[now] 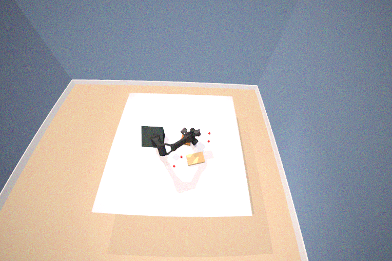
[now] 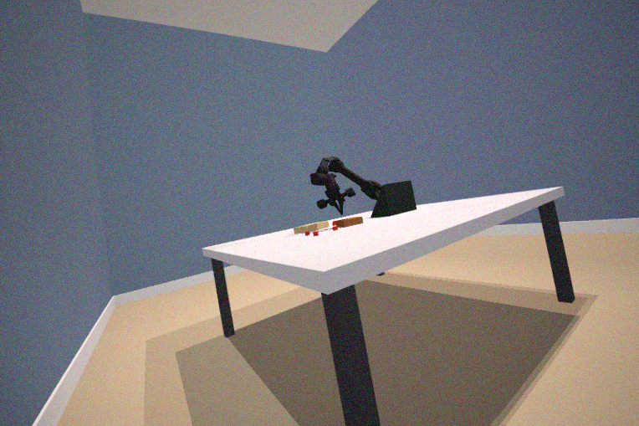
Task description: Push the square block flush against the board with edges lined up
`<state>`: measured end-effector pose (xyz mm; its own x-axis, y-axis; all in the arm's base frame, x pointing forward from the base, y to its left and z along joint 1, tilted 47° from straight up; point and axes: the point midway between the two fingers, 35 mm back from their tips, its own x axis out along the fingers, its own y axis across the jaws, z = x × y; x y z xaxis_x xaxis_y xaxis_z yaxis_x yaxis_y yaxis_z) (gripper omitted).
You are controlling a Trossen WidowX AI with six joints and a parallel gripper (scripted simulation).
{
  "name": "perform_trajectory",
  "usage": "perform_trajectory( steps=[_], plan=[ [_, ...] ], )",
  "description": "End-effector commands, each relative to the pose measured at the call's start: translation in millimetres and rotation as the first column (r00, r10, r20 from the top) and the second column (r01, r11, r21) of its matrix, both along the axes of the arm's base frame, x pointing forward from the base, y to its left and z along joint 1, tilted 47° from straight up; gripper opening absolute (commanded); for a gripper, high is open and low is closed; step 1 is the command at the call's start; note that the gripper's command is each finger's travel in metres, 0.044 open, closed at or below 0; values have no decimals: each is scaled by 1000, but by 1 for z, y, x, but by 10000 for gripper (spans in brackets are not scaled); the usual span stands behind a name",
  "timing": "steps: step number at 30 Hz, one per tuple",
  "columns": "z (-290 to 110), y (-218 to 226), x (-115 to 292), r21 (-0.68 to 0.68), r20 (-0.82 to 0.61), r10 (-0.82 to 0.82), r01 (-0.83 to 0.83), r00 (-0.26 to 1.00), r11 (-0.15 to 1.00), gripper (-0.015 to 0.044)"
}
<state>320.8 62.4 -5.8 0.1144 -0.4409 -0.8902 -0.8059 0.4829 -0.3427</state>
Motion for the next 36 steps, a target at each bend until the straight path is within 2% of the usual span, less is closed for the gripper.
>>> perform_trajectory(
  steps=[1,9,18,28,32,36],
  plan=[
    [-18,15,-14,-73,-85,69,-75,994,994,0],
    [-41,40,-39,-187,-214,193,-234,958,954,0],
    [-61,58,-61,-297,-356,317,-429,879,853,0],
    [-64,57,-62,-304,-365,325,-441,872,844,0],
    [-98,21,-57,-306,-365,324,-441,873,844,0],
    [-99,19,-57,-306,-366,324,-441,873,843,0]
  ],
)
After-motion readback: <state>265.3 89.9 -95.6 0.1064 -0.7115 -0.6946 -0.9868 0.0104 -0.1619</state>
